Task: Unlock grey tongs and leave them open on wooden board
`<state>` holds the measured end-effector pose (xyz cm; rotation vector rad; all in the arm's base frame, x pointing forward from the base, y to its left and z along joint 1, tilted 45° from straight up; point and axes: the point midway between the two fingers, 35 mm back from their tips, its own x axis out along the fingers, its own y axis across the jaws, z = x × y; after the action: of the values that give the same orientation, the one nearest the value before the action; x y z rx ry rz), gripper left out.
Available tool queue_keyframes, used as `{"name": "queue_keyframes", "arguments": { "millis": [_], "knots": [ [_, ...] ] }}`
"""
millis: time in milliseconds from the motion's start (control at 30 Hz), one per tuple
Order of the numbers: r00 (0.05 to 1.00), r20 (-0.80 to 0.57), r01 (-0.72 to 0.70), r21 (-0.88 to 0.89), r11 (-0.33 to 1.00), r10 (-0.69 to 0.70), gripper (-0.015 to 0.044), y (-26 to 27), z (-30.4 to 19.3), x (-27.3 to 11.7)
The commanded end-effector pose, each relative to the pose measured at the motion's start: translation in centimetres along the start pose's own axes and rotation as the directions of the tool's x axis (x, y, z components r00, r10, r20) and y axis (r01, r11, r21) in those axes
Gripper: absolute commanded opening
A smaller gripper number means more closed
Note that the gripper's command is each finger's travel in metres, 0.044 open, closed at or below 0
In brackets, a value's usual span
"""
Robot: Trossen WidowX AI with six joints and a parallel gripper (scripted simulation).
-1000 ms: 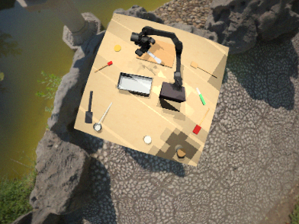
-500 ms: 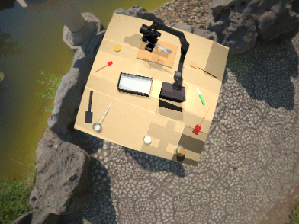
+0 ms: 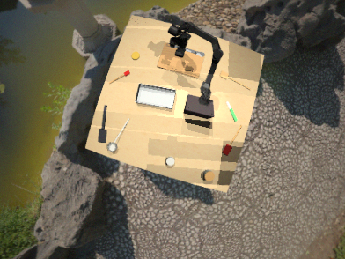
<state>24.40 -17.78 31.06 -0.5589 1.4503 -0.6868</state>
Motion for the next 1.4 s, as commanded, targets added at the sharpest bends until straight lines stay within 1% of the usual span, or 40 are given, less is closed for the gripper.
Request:
{"name": "queue_keyframes", "arguments": {
  "millis": [0, 133, 233, 467, 667, 867, 1033, 1367],
  "knots": [
    [1.000, 0.002, -0.002, -0.005, 1.000, 0.002, -0.0150, 0.0, -0.1, 0.0],
    [0.999, 0.025, -0.036, 0.010, 0.999, 0.036, -0.0150, 0.1, -0.3, 0.2],
    [0.994, 0.071, -0.088, 0.031, 0.996, 0.085, -0.0150, 0.4, -0.6, 0.6],
    [0.961, 0.211, -0.196, 0.073, 0.978, 0.177, -0.0150, 0.8, -0.9, 1.4],
    [0.914, 0.345, -0.261, 0.090, 0.961, 0.216, -0.0150, 0.9, -0.9, 1.5],
    [0.842, 0.492, -0.298, 0.083, 0.951, 0.221, -0.0150, 0.8, -1.0, 1.3],
    [0.768, 0.608, -0.299, 0.066, 0.952, 0.199, -0.0150, 0.5, -1.1, 0.8],
    [0.586, 0.803, -0.217, 0.023, 0.976, 0.112, -0.0150, -0.2, -1.7, -1.0]
  ]
}}
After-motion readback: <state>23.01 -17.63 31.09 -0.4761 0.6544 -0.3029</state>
